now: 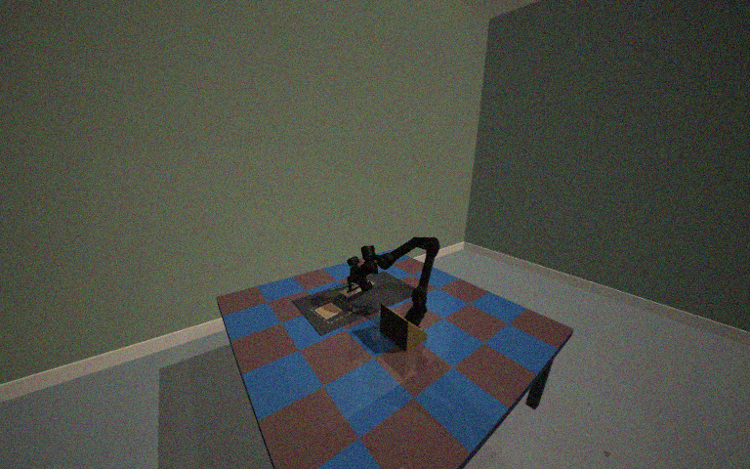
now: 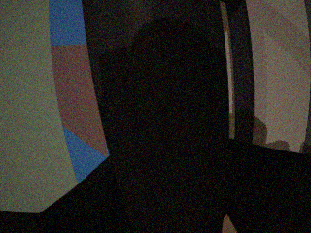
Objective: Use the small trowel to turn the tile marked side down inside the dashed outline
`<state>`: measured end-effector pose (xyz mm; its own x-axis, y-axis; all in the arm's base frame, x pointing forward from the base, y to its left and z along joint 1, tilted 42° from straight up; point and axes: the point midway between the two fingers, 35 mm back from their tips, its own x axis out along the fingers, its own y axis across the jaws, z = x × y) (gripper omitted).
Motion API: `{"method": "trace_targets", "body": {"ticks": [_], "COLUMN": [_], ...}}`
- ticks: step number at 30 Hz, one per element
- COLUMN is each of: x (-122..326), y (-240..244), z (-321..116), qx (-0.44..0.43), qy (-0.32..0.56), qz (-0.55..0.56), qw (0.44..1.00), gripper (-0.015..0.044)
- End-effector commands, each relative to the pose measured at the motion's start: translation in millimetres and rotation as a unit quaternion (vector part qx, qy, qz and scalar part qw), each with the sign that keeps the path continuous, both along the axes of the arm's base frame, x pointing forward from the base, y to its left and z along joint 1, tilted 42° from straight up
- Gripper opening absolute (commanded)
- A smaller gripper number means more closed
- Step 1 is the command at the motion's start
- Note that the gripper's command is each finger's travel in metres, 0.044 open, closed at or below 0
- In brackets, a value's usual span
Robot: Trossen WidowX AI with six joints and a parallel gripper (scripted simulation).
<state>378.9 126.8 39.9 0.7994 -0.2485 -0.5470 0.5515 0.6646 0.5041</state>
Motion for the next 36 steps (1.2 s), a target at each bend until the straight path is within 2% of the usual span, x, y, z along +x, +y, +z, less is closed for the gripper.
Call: {"method": "trace_targets", "body": {"ticks": [1, 8, 36], "x": [5, 5, 5], "y": [-1, -9, -9], "z": [27, 49, 49], "qx": [0.006, 0.006, 0.006], "qy": [-0.009, -0.01, -0.01], "qz": [0.006, 0.006, 0.006], "qw": [1.0, 1.0, 1.0], "gripper": [0.0, 0.0, 0.0]}}
